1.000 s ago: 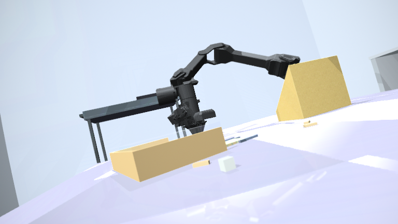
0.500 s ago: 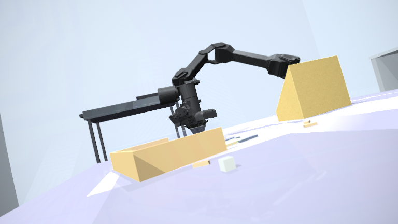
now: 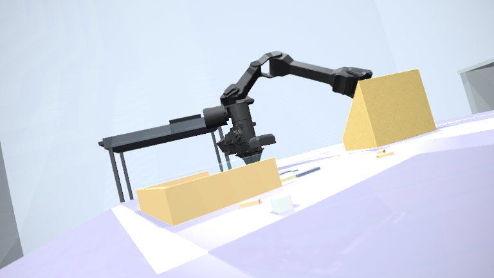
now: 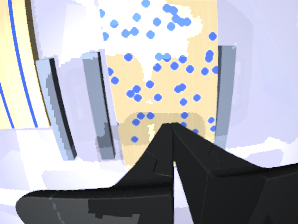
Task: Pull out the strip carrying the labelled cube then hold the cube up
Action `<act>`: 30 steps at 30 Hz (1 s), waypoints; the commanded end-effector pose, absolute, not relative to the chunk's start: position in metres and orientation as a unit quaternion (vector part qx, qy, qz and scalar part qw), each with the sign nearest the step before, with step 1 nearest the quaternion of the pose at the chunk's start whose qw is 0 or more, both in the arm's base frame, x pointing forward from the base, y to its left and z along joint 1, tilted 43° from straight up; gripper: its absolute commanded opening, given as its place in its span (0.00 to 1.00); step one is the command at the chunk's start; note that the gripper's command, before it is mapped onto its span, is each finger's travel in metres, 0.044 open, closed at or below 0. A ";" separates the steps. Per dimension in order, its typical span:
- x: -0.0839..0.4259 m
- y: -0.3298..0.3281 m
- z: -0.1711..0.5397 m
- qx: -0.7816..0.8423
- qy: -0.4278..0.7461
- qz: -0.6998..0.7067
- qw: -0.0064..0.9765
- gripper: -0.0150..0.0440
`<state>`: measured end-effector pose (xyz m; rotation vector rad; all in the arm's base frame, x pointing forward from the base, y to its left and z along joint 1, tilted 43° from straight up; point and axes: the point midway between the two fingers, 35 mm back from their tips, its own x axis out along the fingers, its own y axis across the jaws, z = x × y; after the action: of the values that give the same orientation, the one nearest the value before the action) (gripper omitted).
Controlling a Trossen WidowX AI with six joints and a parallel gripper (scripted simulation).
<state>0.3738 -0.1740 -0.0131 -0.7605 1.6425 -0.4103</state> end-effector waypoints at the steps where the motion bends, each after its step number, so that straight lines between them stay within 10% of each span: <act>1: 0.359 -0.179 -0.014 -0.327 0.715 -0.177 0.592 0.25; 30: 0.319 -0.185 -0.006 -0.327 0.716 -0.177 0.591 0.25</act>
<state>0.3328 -0.1797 -0.0040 -0.7639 1.6388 -0.4097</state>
